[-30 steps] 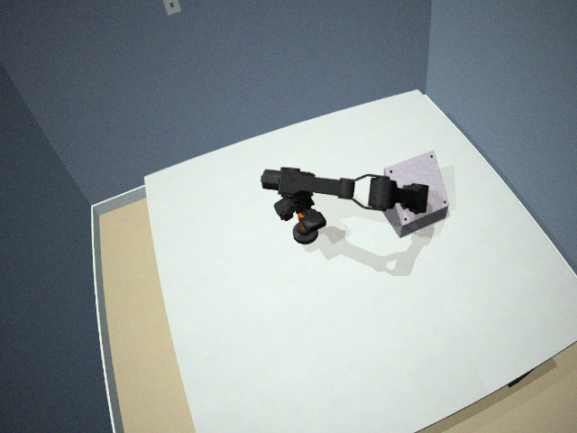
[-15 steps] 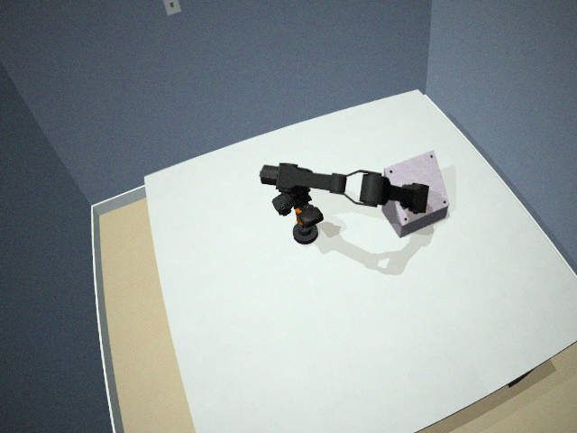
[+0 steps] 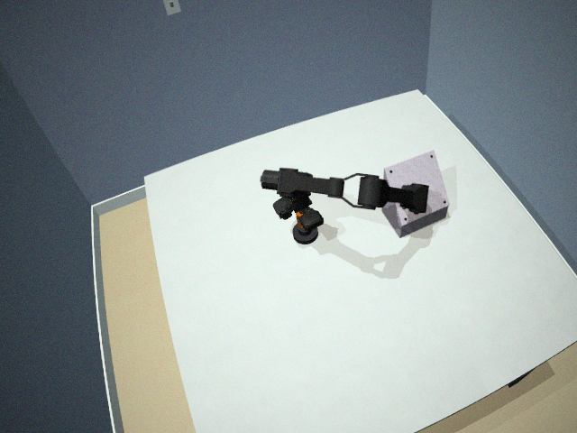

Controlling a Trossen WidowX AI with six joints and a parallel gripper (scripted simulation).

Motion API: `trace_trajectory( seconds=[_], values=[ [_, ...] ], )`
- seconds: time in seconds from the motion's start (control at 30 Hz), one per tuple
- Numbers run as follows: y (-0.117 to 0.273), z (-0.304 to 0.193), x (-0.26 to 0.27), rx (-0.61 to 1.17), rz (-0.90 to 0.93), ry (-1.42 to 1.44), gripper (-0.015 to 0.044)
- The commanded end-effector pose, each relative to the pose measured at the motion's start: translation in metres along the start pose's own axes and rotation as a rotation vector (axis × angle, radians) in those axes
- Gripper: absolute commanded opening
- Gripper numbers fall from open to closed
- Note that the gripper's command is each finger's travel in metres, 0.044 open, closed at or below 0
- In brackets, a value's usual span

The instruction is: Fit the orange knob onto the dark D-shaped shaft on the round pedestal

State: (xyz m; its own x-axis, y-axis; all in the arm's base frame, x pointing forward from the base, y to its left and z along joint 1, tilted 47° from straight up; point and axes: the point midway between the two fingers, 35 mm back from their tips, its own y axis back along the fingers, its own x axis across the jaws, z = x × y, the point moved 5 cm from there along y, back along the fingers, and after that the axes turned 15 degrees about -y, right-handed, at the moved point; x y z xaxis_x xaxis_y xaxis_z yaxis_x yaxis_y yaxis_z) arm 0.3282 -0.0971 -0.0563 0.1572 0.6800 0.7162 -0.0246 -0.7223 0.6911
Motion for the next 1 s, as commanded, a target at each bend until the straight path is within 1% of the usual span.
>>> trace_trajectory(
  seconds=[0.0, 0.43, 0.63, 0.7, 0.87, 0.97],
  values=[
    [-0.0012, 0.0016, -0.0001, -0.006, 0.003, 0.001, 0.0000],
    [-0.0023, -0.0003, 0.0007, -0.006, 0.004, 0.001, 0.0000],
    [0.0029, -0.0018, 0.0009, -0.006, 0.003, 0.001, 0.0000],
    [0.0031, -0.0018, 0.0010, -0.006, 0.003, 0.028, 0.0000],
    [0.0038, -0.0006, 0.0005, -0.006, 0.003, 0.200, 0.0000],
    [0.0027, 0.0005, -0.0004, -0.007, 0.003, 0.211, 0.0000]
  ],
)
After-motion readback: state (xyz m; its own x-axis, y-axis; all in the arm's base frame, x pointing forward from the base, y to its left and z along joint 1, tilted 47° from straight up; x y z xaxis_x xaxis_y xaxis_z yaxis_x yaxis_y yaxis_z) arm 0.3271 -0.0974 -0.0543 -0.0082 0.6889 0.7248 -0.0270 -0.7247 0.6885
